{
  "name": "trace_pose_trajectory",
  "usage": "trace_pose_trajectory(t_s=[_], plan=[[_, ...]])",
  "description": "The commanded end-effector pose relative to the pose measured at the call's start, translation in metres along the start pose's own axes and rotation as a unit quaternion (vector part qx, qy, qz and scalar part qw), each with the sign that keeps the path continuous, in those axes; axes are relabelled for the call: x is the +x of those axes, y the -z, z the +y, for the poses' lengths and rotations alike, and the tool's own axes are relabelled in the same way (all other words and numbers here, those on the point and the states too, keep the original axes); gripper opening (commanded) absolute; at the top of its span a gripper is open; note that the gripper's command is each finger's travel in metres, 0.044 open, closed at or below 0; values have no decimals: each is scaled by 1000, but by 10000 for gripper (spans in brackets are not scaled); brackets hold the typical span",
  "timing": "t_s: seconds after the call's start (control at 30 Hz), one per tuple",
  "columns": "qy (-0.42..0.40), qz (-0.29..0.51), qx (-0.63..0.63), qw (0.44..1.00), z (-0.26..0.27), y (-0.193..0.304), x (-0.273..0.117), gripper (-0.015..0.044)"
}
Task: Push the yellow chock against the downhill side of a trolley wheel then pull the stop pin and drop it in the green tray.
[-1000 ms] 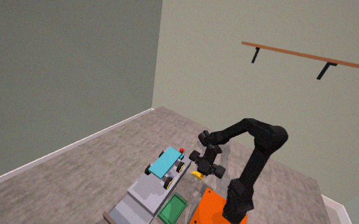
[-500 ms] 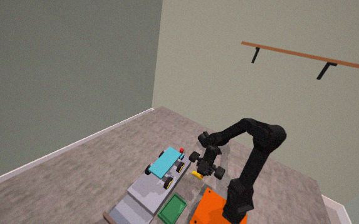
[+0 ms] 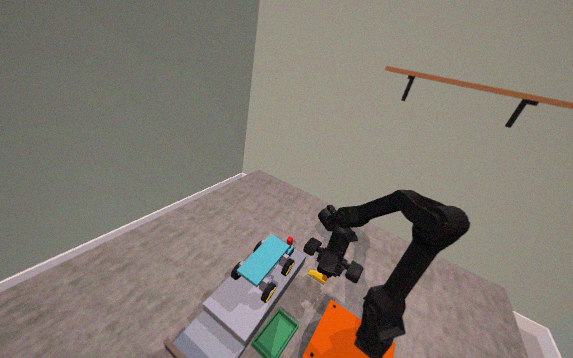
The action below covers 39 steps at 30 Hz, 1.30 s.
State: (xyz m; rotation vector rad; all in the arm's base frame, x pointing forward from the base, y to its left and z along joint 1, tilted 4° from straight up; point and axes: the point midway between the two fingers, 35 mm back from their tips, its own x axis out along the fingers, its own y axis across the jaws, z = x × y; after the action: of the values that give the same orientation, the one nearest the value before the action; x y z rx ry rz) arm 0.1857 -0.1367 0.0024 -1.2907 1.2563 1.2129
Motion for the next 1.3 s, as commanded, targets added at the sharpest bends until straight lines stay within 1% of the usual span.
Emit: trace_pose_trajectory(t_s=[0.0,1.07,1.27], plan=[[3,0,0,1000,-1,0,-14,0],[4,0,0,1000,-2,1,-118,0],[4,0,0,1000,-3,1,-123,0]])
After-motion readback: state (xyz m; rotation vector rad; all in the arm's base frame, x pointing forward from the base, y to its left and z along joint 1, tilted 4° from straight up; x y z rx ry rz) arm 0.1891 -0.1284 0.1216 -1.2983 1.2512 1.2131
